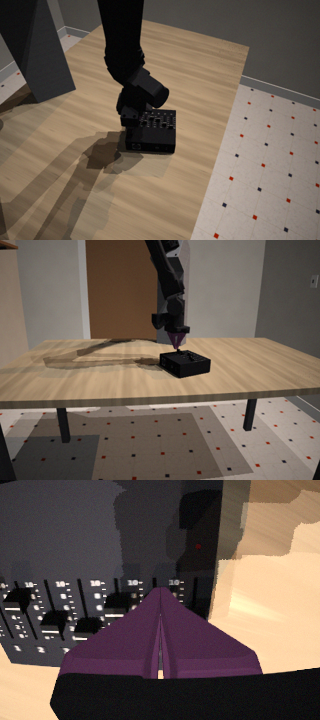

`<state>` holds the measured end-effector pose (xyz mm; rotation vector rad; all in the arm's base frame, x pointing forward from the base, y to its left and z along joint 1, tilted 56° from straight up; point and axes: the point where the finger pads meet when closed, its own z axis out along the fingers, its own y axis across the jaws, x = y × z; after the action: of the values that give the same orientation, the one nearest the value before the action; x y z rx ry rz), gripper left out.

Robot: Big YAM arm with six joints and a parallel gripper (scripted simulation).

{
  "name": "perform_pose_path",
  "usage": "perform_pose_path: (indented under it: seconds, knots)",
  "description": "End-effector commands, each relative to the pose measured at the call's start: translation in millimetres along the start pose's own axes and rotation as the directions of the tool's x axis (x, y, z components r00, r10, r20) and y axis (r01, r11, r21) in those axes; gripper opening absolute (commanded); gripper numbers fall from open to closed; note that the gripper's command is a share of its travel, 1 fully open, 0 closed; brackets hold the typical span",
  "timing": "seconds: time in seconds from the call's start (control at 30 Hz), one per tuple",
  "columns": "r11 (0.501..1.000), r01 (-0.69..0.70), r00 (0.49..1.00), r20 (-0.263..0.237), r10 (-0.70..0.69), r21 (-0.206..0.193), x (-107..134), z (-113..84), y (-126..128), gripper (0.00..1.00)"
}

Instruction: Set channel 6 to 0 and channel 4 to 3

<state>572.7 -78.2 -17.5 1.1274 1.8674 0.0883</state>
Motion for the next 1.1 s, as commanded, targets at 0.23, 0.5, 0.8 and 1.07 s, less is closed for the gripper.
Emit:
perform_pose_path:
  seconds: [0.23,0.5,0.8,1.07]
  knots:
    - [1.000,0.004,1.000,0.012,-0.004,-0.009,-5,3.8,3,0.00]
    - [1.000,0.004,1.000,0.012,-0.004,-0.009,-5,3.8,3,0.00]
    - [1.000,0.004,1.000,0.012,-0.004,-0.009,-5,3.8,3,0.00]
    - [1.000,0.011,1.000,-0.004,-0.011,-0.009,6,1.2,9,0.00]
